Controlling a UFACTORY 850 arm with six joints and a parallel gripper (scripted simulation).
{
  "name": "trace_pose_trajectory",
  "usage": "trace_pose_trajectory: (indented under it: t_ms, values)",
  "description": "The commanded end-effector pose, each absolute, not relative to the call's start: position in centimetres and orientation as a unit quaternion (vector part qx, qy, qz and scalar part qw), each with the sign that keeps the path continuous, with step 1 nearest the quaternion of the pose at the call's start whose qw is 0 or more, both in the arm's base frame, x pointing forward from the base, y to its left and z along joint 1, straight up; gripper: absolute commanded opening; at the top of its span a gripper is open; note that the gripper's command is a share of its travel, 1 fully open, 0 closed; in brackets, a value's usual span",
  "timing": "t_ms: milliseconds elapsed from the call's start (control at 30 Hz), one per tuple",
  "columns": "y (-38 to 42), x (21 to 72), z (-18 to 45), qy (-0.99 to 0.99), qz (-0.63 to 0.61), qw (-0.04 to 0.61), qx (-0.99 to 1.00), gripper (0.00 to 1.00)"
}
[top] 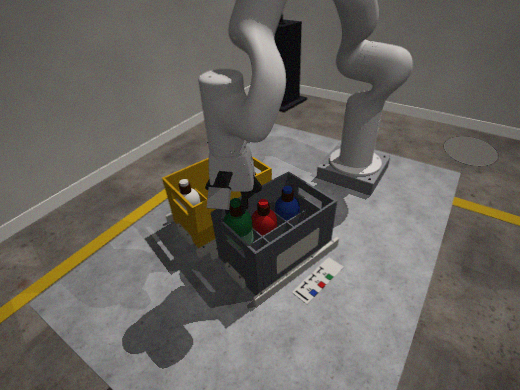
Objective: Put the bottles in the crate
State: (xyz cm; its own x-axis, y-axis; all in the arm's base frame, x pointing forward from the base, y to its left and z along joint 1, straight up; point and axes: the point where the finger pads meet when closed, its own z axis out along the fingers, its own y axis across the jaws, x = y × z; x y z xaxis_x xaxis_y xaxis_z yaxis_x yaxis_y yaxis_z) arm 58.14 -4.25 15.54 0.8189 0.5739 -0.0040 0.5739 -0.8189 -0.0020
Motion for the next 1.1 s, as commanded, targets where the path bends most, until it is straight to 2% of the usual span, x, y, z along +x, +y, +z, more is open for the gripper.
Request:
trace_pose_trajectory:
  t_ms: [0,1067]
  values:
    - [-4.3,58.2,15.4,-0.301,0.001,0.0,-0.954,0.0]
    - [-4.3,58.2,13.6,-0.301,0.001,0.0,-0.954,0.0]
